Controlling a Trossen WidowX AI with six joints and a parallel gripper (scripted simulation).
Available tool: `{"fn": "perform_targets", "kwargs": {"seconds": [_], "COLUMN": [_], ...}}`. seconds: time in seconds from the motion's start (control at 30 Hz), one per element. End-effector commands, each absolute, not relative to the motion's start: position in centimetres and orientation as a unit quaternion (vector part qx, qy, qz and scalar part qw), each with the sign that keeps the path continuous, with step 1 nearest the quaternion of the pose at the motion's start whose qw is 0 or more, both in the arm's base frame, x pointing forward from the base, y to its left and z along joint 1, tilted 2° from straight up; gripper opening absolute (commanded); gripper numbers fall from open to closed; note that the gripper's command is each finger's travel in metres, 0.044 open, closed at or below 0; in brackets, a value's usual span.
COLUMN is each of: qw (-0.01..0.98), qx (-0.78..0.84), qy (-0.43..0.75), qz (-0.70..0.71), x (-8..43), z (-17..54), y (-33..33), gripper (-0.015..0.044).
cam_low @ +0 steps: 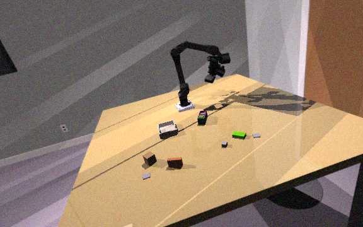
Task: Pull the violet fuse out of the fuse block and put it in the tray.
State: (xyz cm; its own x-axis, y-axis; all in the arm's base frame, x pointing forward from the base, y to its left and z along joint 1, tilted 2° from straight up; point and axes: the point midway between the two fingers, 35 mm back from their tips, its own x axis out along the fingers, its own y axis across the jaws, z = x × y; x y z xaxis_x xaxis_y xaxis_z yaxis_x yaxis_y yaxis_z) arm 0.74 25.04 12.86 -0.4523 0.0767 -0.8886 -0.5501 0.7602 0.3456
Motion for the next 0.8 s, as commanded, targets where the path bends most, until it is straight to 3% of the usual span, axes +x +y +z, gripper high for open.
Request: {"fn": "perform_targets", "kwargs": {"seconds": [0.0,0.33,0.77], "qw": [0.577,0.590,0.409], "qx": [0.009,0.305,0.596], "qy": [0.808,0.715,0.415], "qz": [0.120,-0.218,-0.553], "x": [8.0,18.9,26.4], "z": [12.0,11.1,10.5], "y": [23.8,17.5,4.8], "gripper": [0.0061,0.0061,0.0061]}}
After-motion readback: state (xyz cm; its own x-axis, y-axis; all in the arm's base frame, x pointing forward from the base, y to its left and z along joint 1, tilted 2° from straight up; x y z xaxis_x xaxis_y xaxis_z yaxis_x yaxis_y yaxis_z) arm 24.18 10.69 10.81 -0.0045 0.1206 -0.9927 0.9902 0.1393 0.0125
